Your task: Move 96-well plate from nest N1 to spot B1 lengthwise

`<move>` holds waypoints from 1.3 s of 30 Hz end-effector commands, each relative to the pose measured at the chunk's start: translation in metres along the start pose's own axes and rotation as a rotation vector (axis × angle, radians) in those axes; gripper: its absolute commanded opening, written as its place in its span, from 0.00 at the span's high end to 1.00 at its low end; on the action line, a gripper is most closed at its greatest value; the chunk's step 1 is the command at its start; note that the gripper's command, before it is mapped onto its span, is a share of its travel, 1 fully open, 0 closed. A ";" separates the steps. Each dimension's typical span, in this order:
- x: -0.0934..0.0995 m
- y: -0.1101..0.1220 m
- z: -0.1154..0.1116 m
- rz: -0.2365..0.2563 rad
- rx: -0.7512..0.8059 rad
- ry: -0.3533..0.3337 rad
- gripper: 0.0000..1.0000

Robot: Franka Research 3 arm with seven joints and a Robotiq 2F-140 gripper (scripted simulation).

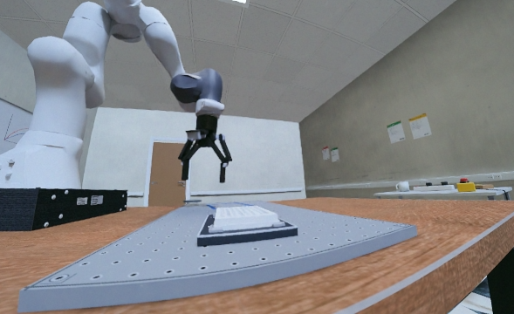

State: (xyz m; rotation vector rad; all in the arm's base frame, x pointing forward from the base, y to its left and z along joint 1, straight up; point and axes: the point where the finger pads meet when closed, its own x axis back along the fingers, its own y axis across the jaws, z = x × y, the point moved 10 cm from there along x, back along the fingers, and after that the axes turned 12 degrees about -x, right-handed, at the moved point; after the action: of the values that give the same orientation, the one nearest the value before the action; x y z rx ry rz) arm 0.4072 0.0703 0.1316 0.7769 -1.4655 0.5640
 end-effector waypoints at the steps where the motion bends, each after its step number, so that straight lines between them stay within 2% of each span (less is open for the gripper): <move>1: 0.000 -0.009 0.004 -0.008 0.102 0.000 0.00; 15: 0.010 -0.072 0.025 0.024 0.197 0.002 0.00; 17: 0.010 -0.072 0.025 0.024 0.197 0.002 0.00; 32: 0.020 -0.133 0.059 0.057 0.291 0.019 0.00; 34: 0.020 -0.133 0.059 0.057 0.291 0.019 0.00; 39: 0.024 -0.152 0.073 0.067 0.321 0.029 0.00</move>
State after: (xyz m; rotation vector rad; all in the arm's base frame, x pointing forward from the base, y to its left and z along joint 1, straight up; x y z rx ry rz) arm 0.4743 -0.0737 0.1343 0.8940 -1.4270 0.8045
